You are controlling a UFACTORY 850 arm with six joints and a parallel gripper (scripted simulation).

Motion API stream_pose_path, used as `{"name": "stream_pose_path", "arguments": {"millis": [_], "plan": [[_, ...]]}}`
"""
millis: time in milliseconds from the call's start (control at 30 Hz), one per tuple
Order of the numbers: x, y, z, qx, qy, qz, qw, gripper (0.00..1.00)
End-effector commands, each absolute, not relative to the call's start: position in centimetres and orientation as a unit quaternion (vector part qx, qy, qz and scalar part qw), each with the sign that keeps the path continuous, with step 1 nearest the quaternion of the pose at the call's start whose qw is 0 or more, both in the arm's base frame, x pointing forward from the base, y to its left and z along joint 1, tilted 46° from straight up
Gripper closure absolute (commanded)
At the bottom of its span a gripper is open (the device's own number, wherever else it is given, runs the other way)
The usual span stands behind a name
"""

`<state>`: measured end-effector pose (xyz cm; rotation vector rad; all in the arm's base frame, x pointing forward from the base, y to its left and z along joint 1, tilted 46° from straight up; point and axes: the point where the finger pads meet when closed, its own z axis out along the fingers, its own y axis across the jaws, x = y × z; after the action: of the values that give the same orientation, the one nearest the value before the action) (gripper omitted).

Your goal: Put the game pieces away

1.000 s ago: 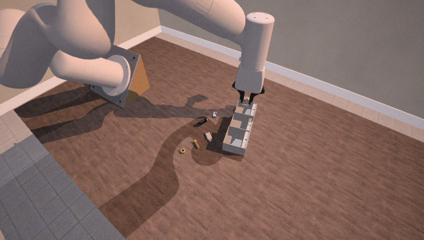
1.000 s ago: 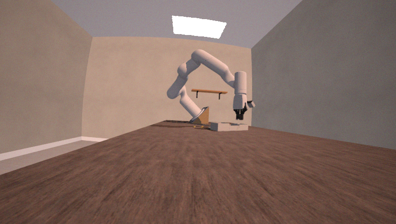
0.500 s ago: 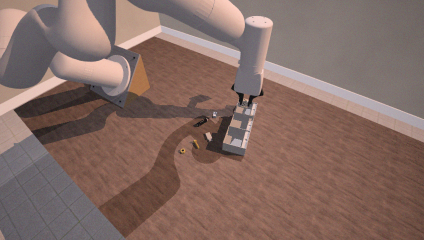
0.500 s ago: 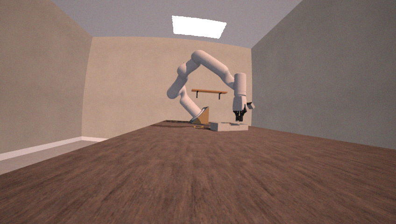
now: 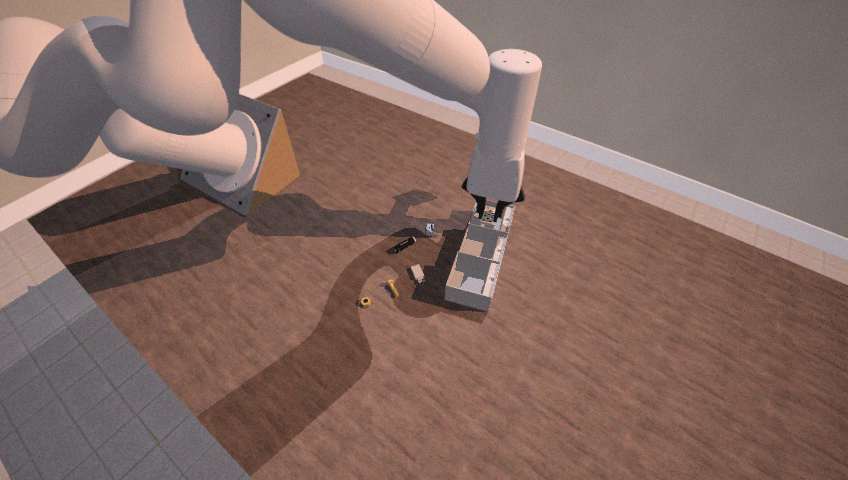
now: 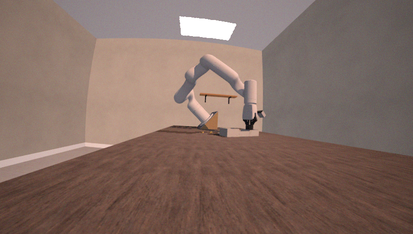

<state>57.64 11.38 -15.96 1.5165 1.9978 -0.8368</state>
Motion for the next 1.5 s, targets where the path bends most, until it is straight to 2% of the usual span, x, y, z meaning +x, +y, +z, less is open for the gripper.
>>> {"name": "stream_pose_path", "arguments": {"millis": [0, 667, 700, 1467], "plan": [[57.74, 10.94, -16.41, 0.556, 0.732, -0.306, 0.247, 1.0], [57.69, 10.33, -16.84, 0.556, 0.732, -0.306, 0.247, 1.0], [57.69, 10.32, -16.84, 0.556, 0.732, -0.306, 0.247, 0.69], [57.67, 10.9, -16.29, 0.556, 0.732, -0.306, 0.247, 0.69]]}}
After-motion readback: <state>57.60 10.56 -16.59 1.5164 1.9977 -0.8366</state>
